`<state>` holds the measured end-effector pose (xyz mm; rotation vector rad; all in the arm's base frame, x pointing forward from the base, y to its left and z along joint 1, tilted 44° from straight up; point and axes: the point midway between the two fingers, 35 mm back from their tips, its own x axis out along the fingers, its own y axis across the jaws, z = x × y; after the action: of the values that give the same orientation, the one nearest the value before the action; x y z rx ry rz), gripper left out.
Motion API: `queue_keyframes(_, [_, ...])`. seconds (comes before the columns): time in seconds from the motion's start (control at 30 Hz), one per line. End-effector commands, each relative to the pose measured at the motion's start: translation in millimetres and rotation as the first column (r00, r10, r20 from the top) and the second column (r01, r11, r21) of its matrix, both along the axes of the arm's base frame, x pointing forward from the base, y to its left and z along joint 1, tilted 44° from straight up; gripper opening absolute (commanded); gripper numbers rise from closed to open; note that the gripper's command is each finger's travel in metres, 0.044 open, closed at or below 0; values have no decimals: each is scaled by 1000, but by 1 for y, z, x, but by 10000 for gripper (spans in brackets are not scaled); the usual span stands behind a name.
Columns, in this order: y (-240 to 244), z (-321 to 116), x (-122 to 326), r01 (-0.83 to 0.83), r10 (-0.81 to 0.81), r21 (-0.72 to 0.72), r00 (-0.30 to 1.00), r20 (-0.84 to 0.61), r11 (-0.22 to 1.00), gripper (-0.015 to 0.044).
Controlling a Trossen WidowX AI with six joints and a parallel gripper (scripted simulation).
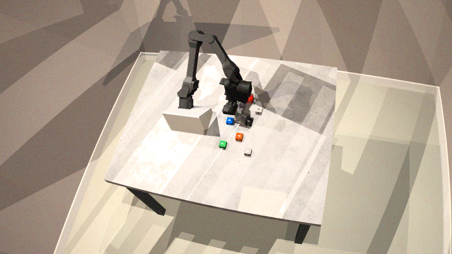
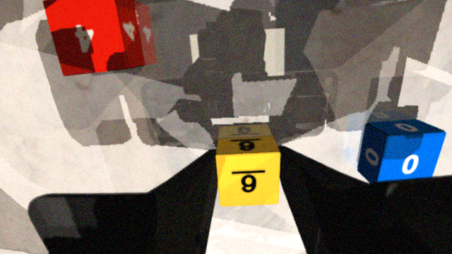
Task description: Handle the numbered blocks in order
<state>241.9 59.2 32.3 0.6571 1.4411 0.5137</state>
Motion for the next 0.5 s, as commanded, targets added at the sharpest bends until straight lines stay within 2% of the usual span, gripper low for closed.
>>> queue_keyframes(0.0, [-2, 3, 0, 0, 0, 4, 1000, 1, 1000, 120])
queue_keyframes(0.47, [-9, 11, -1, 0, 0, 4, 1000, 1, 1000, 120])
